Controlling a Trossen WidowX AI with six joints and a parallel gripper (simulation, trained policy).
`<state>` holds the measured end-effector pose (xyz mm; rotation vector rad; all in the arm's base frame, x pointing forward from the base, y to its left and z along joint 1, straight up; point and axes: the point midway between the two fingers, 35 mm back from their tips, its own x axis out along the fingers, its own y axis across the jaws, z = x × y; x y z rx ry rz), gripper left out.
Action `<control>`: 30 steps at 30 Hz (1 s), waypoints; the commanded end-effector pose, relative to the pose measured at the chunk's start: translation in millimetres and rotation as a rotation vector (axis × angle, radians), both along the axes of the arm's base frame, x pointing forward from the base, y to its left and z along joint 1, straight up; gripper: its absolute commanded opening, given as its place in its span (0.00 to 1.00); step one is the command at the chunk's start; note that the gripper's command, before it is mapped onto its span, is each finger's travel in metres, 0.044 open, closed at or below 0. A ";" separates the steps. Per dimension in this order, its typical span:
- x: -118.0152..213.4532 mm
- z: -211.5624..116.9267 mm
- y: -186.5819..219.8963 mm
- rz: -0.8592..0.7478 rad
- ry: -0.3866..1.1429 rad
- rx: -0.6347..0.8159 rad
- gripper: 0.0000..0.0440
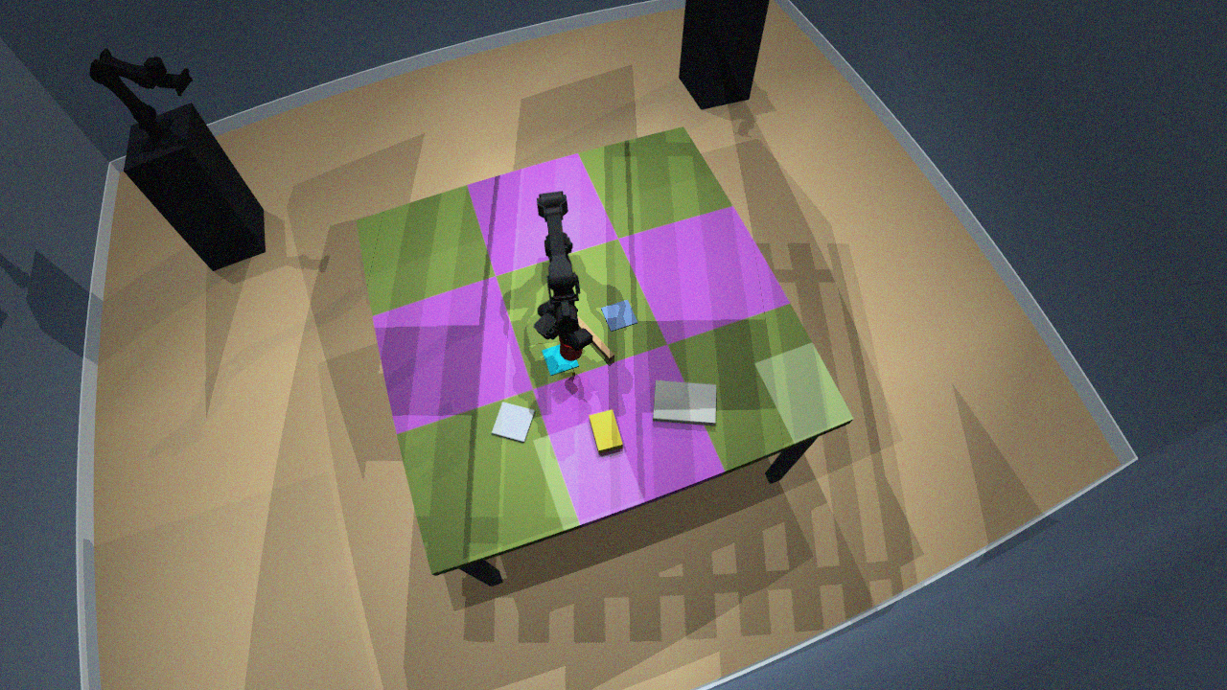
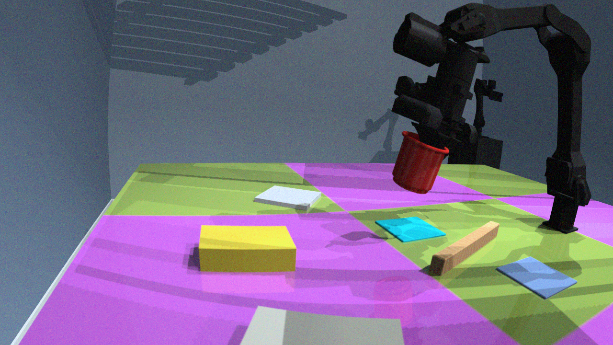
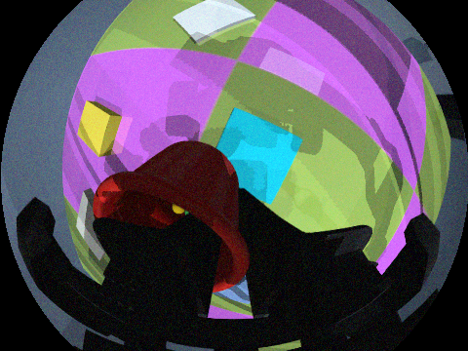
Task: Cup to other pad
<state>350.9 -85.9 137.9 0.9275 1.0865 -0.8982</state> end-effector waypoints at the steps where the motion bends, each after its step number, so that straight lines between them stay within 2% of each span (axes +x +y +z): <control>1: -3.0 -11.9 -8.0 -0.014 0.015 -0.004 0.00; 14: -12.2 -49.4 -21.7 -0.063 0.031 0.001 0.00; 22: -25.0 -70.5 -23.9 -0.090 0.066 0.010 0.04; 26: -27.6 -75.8 -28.3 -0.105 0.064 0.009 0.13; 30: -23.1 -68.8 -34.0 -0.118 0.018 0.008 0.33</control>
